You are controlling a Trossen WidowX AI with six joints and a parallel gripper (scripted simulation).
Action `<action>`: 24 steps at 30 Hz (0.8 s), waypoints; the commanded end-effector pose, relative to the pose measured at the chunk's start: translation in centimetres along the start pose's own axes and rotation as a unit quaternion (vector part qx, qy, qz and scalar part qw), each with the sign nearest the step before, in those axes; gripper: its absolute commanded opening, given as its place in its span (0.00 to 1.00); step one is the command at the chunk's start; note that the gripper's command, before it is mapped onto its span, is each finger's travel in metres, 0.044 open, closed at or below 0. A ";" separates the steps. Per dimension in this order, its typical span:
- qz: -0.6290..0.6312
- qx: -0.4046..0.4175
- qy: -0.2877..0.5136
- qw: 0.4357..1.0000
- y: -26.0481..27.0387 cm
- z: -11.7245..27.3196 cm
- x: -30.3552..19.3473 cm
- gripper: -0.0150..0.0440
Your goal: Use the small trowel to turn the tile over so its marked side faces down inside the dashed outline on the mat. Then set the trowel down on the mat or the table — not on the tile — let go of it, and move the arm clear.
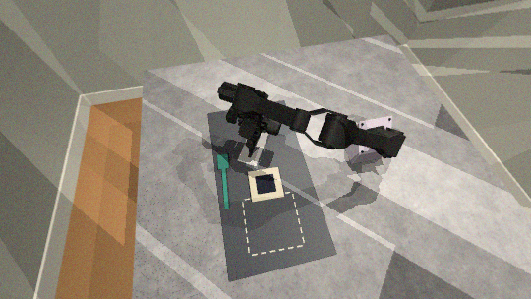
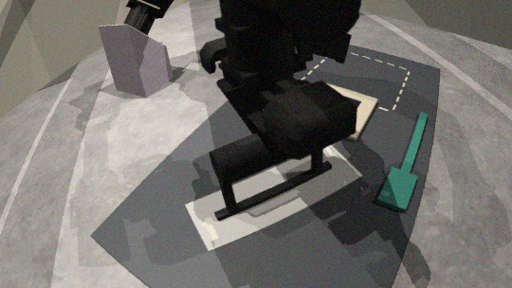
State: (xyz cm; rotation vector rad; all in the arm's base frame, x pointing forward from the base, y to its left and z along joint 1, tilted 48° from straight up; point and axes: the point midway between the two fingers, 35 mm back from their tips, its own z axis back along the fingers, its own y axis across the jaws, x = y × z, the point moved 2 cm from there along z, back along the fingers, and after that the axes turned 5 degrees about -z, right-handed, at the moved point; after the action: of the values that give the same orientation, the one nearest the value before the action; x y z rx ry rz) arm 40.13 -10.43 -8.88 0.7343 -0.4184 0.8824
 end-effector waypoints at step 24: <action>0.058 0.000 -0.001 0.998 0.0 0.0 0.0 0.47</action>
State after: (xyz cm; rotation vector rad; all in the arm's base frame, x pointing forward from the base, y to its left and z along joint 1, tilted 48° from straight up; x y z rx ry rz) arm 40.12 -10.44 -8.89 0.7265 -0.4393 0.9303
